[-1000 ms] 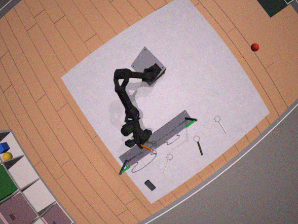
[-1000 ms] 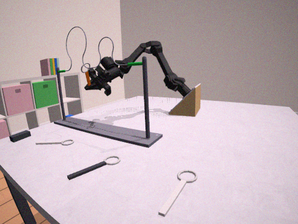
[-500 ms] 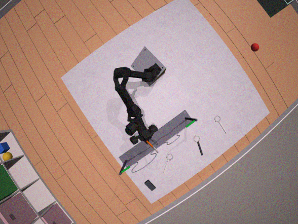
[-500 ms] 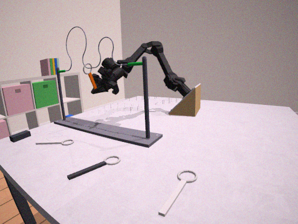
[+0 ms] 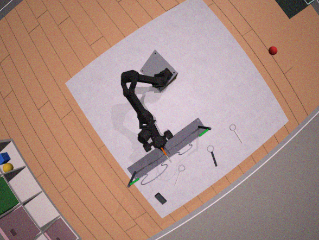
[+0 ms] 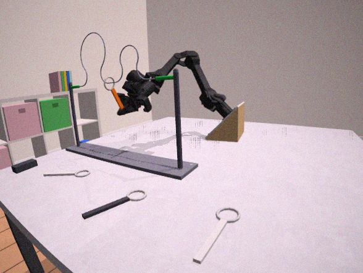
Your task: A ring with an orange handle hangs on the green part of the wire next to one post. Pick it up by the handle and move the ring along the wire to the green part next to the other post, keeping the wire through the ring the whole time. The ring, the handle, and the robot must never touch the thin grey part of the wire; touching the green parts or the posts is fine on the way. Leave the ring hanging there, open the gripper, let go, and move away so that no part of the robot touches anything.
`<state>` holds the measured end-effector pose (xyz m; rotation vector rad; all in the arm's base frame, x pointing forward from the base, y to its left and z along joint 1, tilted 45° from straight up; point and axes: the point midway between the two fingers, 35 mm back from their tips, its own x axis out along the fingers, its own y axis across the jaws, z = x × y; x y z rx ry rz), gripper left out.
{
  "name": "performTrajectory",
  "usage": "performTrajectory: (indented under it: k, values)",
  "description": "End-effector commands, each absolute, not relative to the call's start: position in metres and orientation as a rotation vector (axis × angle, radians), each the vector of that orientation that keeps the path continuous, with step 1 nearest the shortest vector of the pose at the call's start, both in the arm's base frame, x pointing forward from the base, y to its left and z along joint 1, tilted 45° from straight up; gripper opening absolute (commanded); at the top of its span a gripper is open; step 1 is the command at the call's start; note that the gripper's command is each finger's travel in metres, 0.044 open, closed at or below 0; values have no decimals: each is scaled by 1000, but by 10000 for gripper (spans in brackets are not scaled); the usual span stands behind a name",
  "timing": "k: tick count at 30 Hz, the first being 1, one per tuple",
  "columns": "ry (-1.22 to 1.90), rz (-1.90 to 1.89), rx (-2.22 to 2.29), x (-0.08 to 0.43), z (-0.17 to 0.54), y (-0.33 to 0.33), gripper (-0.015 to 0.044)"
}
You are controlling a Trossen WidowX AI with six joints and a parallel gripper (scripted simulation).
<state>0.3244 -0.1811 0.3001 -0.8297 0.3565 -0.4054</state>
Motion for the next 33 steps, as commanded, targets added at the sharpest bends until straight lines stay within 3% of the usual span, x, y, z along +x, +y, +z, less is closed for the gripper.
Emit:
performTrajectory:
  k: [1, 33]
  values:
    - [356, -403, -803, 323, 296, -175, -150]
    - [376, -336, -589, 328, 258, -135, -150]
